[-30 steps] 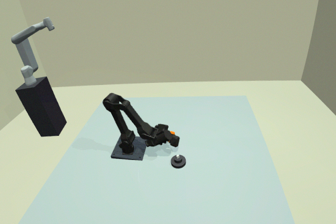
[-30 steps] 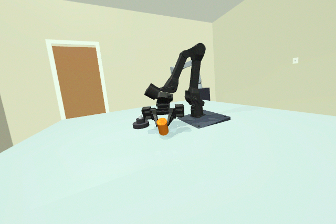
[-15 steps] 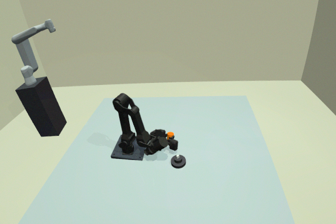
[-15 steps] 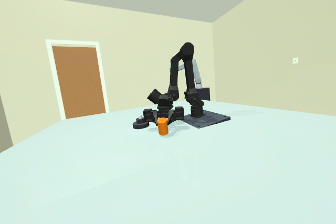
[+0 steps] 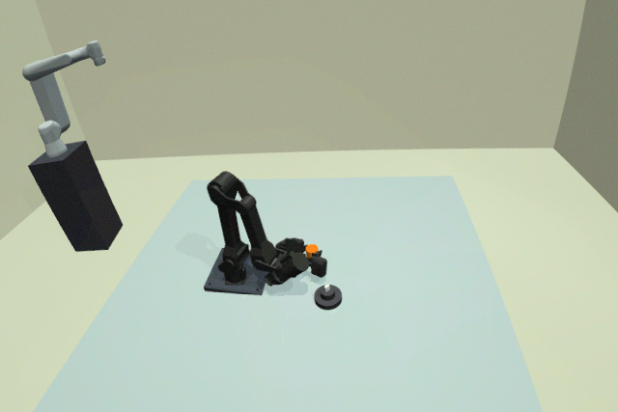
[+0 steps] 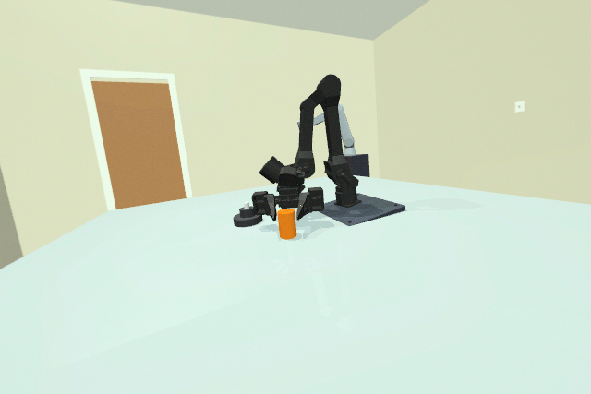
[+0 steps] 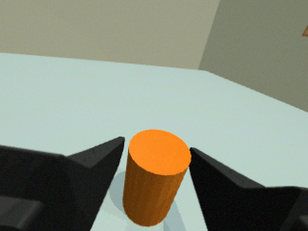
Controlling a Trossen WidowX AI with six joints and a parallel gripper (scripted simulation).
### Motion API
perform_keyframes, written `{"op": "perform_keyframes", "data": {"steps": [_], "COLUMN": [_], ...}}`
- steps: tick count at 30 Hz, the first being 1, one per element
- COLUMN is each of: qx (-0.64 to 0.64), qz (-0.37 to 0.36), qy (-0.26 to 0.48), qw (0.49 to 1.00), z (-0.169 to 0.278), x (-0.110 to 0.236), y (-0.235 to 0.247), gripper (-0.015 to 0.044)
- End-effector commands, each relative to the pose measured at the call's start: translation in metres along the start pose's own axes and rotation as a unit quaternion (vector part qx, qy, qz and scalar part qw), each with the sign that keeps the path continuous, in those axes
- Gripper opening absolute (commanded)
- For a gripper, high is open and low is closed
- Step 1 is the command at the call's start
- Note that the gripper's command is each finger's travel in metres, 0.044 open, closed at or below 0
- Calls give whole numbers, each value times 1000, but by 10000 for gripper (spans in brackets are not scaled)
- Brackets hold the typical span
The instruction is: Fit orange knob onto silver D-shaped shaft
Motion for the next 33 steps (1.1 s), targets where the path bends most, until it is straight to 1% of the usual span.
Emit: {"op": "perform_keyframes", "data": {"steps": [1, 15, 22, 30, 33], "qx": [-1, -1, -1, -1, 0], "qz": [0, 0, 0, 0, 0], "qy": [0, 0, 0, 0, 0], "qw": [1000, 1000, 1000, 1000, 1000], "z": [0, 0, 0, 0, -10], "x": [0, 0, 0, 0, 2], "y": [0, 0, 0, 0, -2], "gripper": [260, 260, 440, 440, 440]}}
Point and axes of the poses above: the point midway between the two fingers, 35 mm back from their tips, its own x axis back along the fingers, its own y axis across the jaws, z = x × y, the point moved 8 cm from there along x, back along the fingers, and after that the axes turned 7 degrees about -x, right-handed, at the moved point
